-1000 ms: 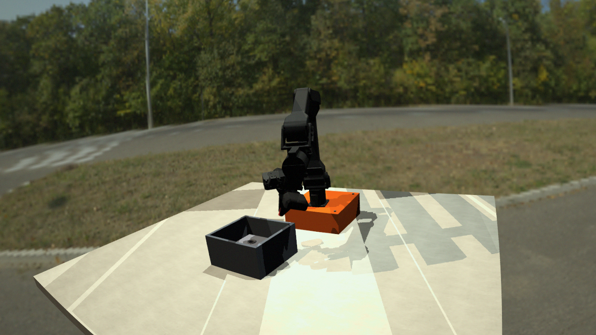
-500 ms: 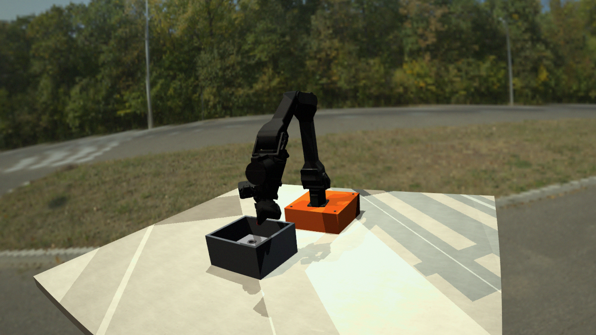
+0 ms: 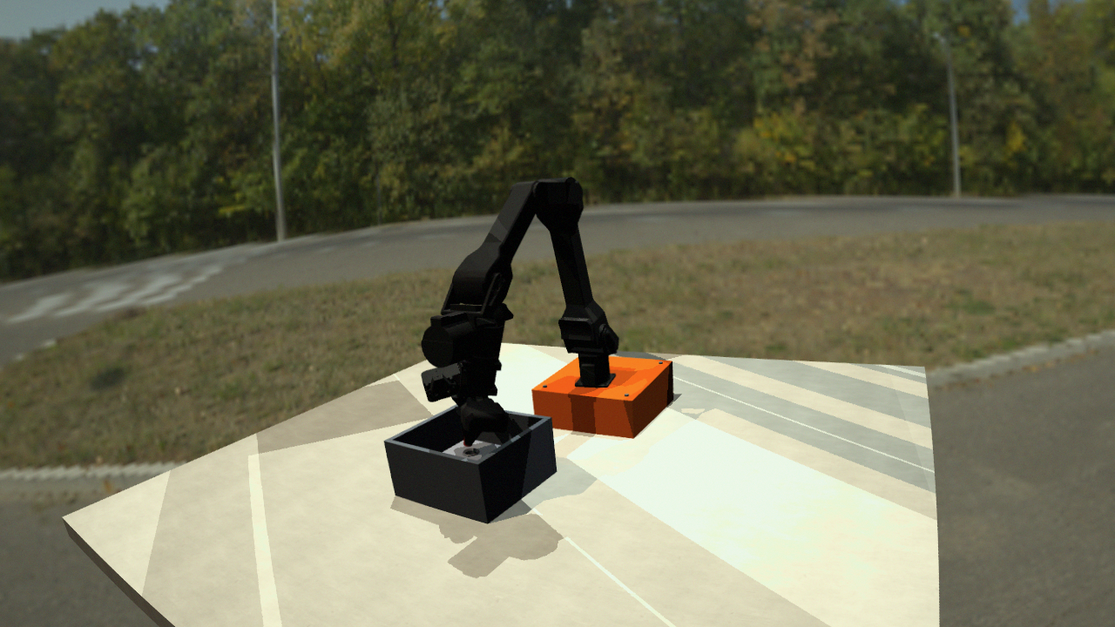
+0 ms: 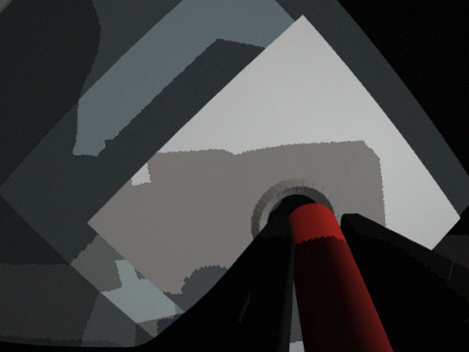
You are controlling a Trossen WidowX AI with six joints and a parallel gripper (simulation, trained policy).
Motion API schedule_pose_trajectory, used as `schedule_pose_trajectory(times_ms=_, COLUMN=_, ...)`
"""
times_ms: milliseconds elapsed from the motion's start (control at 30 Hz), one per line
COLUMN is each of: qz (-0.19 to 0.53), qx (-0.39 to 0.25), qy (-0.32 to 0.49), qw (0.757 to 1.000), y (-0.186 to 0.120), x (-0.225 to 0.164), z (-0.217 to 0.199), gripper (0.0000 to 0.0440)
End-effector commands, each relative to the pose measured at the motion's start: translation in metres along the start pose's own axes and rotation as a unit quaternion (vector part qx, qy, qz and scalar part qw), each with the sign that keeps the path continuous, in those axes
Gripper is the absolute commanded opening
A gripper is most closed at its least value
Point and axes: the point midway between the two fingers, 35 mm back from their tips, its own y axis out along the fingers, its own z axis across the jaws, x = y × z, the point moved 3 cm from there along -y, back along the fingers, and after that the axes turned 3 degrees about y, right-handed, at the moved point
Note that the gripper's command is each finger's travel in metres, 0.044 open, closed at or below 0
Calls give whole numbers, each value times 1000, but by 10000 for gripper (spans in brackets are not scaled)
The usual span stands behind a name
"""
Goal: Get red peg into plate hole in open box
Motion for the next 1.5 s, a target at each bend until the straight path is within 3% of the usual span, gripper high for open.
schedule_pose_trajectory(times_ms=0, qz=23, qx=2, qy=-23, qw=999, y=16, x=-4, z=0, gripper=63)
schedule_pose_trajectory(times_ms=133, qz=38, qx=6, qy=-32, qw=999, y=26, x=-3, z=0, gripper=156)
schedule_pose_trajectory(times_ms=267, qz=41, qx=15, qy=-43, qw=998, y=28, x=5, z=2, gripper=189)
schedule_pose_trajectory(times_ms=600, qz=49, qx=51, qy=-47, qw=996, y=18, x=38, z=22, gripper=440)
schedule_pose_trajectory(times_ms=1067, qz=39, qx=130, qy=-60, qw=989, y=-16, x=77, z=65, gripper=440)
schedule_pose_trajectory(times_ms=1467, qz=36, qx=135, qy=-61, qw=988, y=-19, x=79, z=67, gripper=440)
